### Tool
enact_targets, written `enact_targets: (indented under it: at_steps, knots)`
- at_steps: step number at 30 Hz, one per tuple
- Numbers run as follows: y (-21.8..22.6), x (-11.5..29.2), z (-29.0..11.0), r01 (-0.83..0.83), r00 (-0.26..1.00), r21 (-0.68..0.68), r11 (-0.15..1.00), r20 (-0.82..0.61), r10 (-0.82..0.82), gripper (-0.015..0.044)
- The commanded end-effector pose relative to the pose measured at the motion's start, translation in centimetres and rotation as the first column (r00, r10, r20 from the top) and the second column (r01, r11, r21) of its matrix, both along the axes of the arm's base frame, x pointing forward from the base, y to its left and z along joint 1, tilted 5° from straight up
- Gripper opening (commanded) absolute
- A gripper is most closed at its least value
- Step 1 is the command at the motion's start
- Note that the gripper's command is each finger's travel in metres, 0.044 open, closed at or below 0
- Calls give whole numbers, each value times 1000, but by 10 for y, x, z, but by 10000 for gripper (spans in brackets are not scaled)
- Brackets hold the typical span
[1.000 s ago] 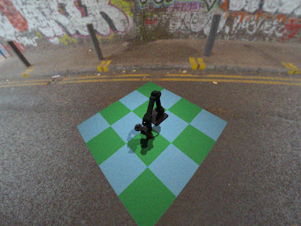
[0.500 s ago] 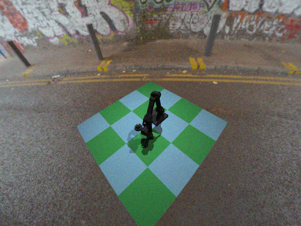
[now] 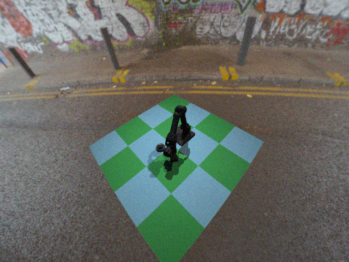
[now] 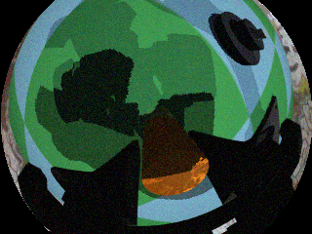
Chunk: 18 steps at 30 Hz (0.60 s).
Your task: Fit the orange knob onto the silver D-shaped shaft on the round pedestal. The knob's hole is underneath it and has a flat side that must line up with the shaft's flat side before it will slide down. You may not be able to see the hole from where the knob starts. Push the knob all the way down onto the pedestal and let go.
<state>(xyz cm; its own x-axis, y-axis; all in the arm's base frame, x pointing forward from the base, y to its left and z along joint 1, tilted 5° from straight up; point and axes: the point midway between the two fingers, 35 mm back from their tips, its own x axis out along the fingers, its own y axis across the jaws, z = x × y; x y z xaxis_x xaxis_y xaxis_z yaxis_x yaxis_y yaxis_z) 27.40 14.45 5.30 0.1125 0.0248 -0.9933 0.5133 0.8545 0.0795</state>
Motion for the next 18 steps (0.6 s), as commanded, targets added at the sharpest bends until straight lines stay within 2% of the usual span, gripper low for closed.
enact_targets:
  at_steps: [1,3,7,9,18]
  knots:
    - [0,0,0,0,1000,0,1000,0,0,240]
    - [0,0,10,1,1000,-1,1000,0,-1,293]
    - [0,-6,69,4,1000,-4,1000,0,-4,397]
    - [-1,-9,79,5,1000,-5,1000,0,-5,440]
    - [-1,-7,66,5,1000,-5,1000,0,-5,440]
